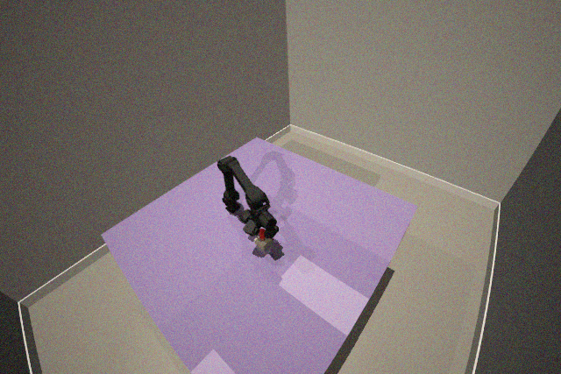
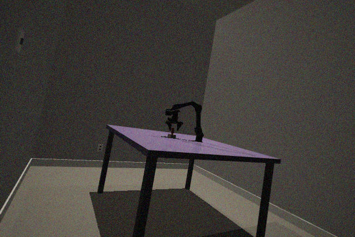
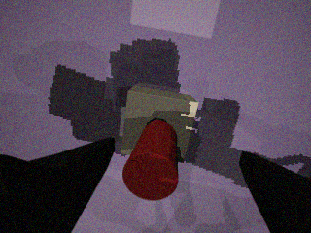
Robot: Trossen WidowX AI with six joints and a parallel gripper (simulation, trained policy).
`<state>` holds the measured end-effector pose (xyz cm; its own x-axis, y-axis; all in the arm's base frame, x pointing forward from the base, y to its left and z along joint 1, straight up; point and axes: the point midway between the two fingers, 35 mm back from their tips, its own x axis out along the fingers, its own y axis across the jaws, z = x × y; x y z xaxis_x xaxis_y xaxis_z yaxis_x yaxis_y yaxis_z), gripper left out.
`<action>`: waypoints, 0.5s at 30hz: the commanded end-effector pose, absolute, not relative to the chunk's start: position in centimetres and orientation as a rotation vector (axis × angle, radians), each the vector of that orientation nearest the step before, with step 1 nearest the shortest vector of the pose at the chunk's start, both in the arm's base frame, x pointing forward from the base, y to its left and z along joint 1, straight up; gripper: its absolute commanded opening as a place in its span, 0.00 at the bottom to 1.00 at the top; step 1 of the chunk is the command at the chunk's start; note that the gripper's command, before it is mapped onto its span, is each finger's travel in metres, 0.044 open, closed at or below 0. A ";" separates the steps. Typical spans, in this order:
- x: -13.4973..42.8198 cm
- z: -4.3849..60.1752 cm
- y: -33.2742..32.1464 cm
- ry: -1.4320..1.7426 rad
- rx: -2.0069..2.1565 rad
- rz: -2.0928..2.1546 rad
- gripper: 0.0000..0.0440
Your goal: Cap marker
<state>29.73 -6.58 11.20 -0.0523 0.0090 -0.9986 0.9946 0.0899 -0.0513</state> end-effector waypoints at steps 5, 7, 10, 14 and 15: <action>30.2 14.1 -6.9 1.227 1.150 -1.155 1.00; 30.2 14.5 -7.0 1.216 1.155 -1.150 1.00; 30.1 15.2 -7.1 1.199 1.162 -1.143 1.00; 30.0 16.0 -7.2 1.181 1.168 -1.135 0.99; 29.9 16.2 -7.2 1.177 1.169 -1.134 0.99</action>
<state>30.03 -7.05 15.53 0.0457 -0.0173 -0.9988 0.9964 0.0716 0.0443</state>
